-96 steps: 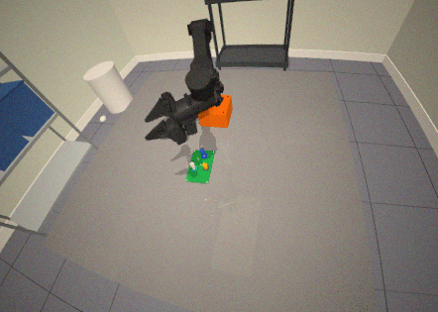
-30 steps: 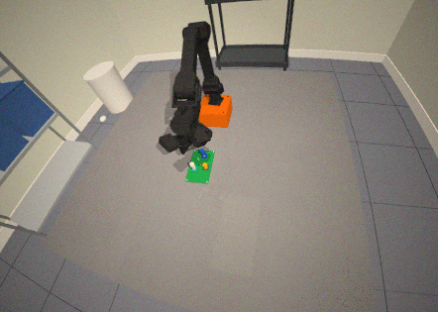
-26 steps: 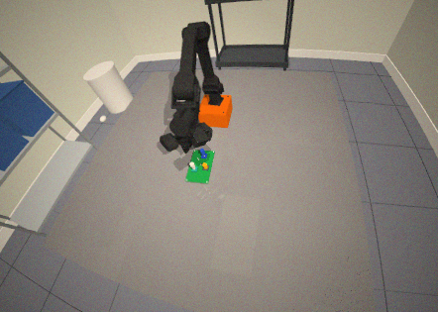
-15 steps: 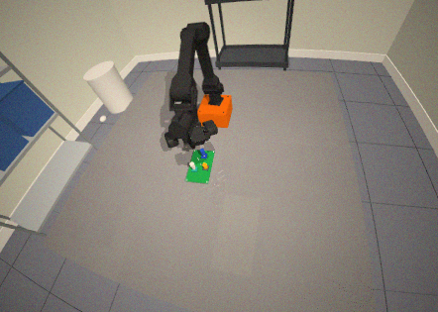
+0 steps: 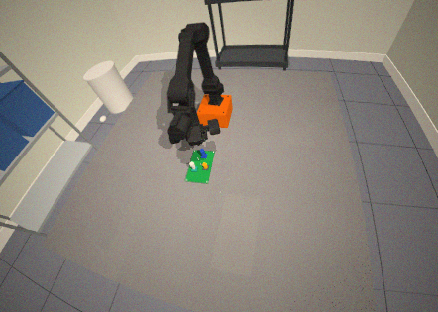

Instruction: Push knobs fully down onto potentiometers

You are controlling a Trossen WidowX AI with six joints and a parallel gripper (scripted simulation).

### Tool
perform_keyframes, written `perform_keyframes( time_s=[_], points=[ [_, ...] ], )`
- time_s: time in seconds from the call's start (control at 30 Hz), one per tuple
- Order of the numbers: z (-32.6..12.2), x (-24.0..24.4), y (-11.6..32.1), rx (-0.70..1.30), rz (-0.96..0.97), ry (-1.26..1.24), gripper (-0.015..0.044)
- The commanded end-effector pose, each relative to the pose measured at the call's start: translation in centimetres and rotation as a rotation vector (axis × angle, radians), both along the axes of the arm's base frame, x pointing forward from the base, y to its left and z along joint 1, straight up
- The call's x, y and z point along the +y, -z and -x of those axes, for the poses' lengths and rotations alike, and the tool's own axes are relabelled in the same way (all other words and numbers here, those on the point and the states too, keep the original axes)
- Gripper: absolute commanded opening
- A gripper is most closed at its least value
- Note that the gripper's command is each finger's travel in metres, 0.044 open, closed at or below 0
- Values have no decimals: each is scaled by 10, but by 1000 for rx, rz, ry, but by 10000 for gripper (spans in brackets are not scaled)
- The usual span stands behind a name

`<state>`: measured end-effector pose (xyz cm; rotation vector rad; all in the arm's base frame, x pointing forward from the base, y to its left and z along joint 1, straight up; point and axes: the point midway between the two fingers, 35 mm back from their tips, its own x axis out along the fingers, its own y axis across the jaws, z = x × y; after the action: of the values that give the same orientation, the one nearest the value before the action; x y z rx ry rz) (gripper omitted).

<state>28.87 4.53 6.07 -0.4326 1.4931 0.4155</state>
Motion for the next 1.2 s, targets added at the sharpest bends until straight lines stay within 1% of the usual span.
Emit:
perform_keyframes(
  time_s=[0.0, 0.27, 0.67, 1.17],
  points=[
    [2, 0, 18, 13, -4, 10, 0],
    [2, 0, 20, 13, -4, 10, 0],
    [2, 0, 38, 13, -4, 10, 0],
    [2, 0, 39, 13, -4, 10, 0]
  ],
)
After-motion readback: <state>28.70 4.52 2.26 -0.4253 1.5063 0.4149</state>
